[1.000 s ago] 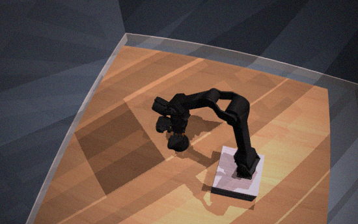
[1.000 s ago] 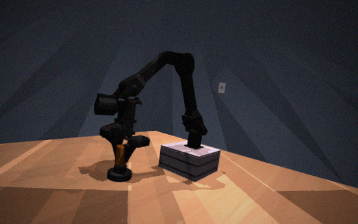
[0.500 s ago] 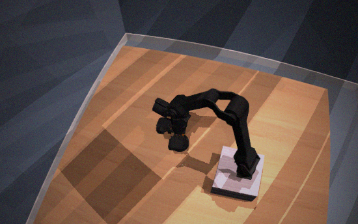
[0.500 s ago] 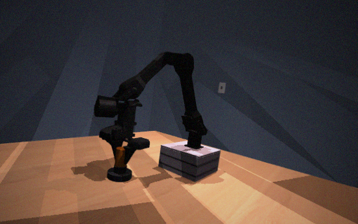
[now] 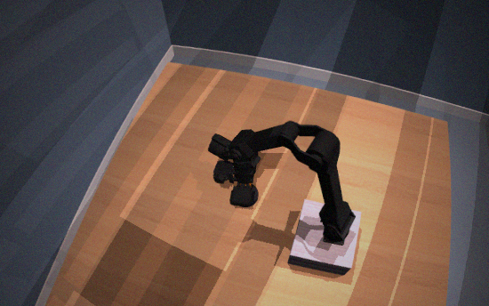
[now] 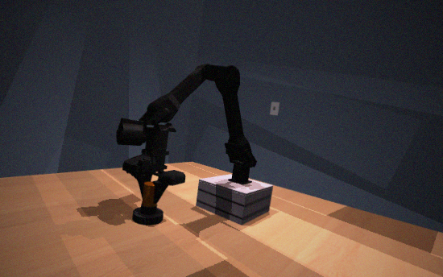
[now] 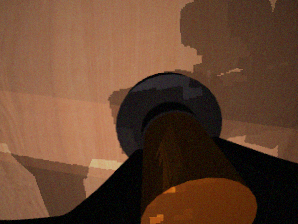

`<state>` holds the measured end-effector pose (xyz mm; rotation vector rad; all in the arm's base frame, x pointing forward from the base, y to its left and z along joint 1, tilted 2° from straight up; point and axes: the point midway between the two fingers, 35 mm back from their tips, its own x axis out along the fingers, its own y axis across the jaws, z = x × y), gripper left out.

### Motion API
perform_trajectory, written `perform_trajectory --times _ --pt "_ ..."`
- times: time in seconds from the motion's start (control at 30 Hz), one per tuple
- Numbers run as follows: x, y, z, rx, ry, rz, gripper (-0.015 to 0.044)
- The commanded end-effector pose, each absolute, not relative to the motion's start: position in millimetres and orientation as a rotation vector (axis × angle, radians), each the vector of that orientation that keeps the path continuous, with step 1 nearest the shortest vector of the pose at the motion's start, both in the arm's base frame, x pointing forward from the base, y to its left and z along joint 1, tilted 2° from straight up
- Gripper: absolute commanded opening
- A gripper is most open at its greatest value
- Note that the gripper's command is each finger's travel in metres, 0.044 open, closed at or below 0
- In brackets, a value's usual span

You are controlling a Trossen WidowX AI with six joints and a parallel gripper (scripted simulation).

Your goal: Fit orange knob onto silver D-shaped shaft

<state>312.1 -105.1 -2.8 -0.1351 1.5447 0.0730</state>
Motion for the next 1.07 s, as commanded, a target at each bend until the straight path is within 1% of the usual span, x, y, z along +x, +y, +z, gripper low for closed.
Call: perform_trajectory --times 0.0,0.27,0.47,0.67,1.03 --pt "312 -105 -3 -0.131 1.546 0.07 0.0236" --pt "312 -105 -3 -0.131 1.546 0.07 0.044" --pt "312 -105 0 -0.131 1.546 0.07 0.044" --pt "312 -102 91 -0.134 1.545 0.073 0.044" --pt "316 -104 94 -0.135 1.545 0.073 0.044"
